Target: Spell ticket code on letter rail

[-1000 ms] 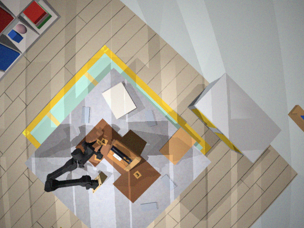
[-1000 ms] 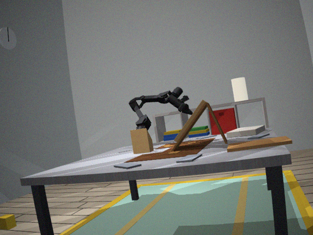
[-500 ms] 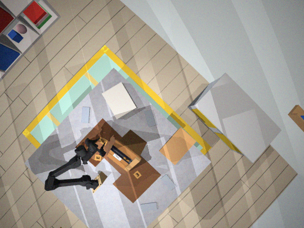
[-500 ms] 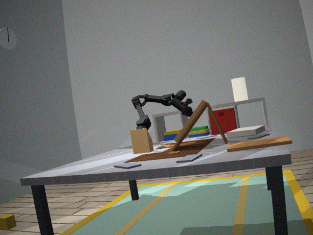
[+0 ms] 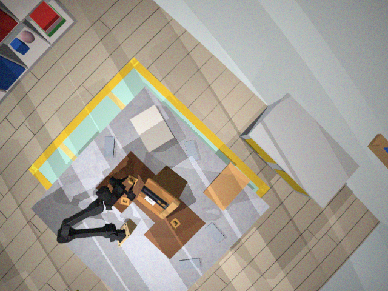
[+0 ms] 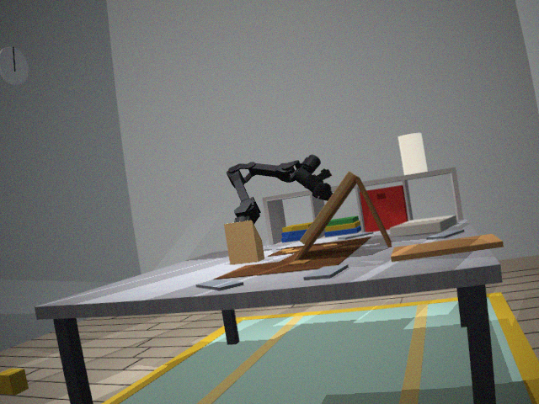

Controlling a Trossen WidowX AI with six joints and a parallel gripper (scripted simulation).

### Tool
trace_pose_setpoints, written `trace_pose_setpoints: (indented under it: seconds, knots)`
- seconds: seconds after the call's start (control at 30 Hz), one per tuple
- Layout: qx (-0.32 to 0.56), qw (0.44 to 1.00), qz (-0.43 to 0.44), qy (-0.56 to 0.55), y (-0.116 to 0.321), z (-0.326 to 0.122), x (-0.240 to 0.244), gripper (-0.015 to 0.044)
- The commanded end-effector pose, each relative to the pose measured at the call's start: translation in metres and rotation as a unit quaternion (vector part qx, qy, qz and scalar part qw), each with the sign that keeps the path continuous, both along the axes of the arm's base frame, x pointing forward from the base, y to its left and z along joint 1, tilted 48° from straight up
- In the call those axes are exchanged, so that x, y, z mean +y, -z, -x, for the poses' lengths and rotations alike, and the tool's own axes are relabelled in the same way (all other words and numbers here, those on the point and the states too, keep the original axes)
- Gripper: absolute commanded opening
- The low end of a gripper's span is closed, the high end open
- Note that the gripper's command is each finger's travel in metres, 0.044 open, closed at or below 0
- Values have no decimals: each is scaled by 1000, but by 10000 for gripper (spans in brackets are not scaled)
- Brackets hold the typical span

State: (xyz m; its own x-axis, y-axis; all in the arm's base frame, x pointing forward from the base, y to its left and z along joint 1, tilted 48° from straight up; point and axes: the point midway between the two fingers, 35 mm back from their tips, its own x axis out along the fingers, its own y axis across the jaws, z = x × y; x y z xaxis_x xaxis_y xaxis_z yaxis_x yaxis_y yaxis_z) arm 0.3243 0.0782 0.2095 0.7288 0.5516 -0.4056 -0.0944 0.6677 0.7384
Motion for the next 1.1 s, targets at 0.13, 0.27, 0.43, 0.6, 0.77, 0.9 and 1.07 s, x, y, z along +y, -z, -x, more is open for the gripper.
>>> trace_pose_setpoints:
  seconds: [0.13,0.27,0.43,0.6,0.77,0.9,1.07]
  knots:
    - [-1,1000,0,-3,4,0,-2,0]
    - [-1,1000,0,-3,5,0,-3,0]
    - [-1,1000,0,-3,7,-1,-4,0]
    - [-1,1000,0,-3,9,-1,-6,0]
    - [-1,1000,0,-3,11,-1,-8,0]
    - [-1,1000,0,-3,13,-1,-9,0]
    - [-1,1000,0,-3,15,-2,-11,0]
